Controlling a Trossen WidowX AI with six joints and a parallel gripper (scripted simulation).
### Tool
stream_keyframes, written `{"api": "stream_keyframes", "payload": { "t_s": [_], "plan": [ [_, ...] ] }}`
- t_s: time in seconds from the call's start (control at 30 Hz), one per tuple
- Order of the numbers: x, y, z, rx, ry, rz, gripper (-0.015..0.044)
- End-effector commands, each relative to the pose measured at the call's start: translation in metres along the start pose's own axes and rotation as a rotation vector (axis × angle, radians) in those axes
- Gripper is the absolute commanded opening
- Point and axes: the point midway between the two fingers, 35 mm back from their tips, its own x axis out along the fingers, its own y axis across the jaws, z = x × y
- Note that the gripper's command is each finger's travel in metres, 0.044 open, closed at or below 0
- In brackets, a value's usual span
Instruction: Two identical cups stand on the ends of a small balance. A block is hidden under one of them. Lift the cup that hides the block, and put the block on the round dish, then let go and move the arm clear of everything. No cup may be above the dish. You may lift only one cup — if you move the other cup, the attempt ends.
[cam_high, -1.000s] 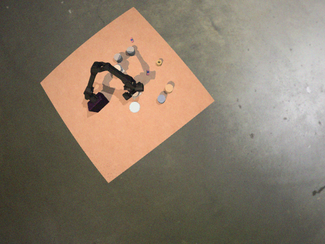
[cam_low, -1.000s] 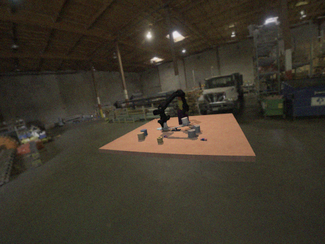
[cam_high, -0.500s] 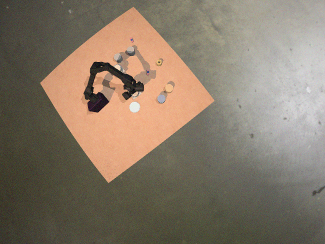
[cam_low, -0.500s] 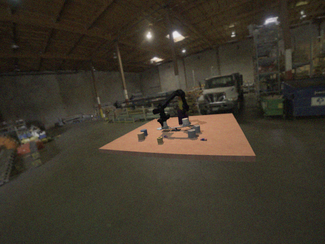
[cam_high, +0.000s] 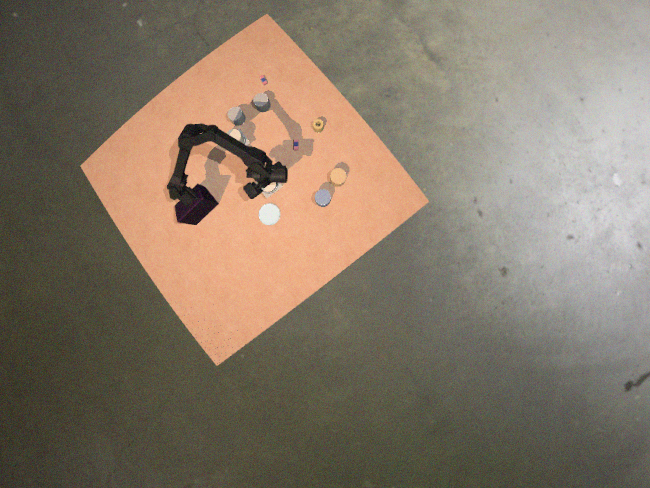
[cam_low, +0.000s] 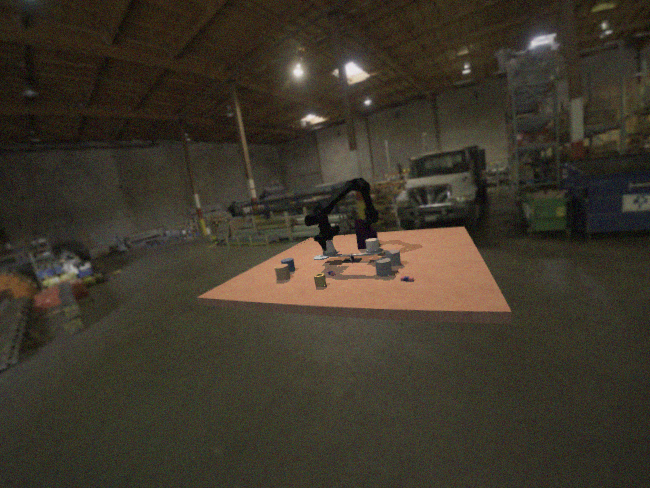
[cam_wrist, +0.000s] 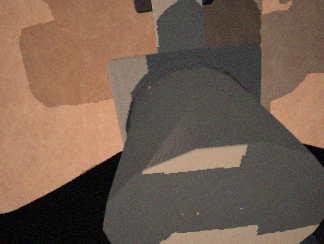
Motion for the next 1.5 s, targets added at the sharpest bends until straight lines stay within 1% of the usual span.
{"api": "stream_keyframes", "payload": {
  "t_s": [0.0, 1.47],
  "plan": [
    [-0.008, -0.003, -0.003, -0.009, 0.011, -0.008, 0.0],
    [-0.064, -0.002, -0.003, -0.008, 0.013, -0.008, 0.0]
  ]
}}
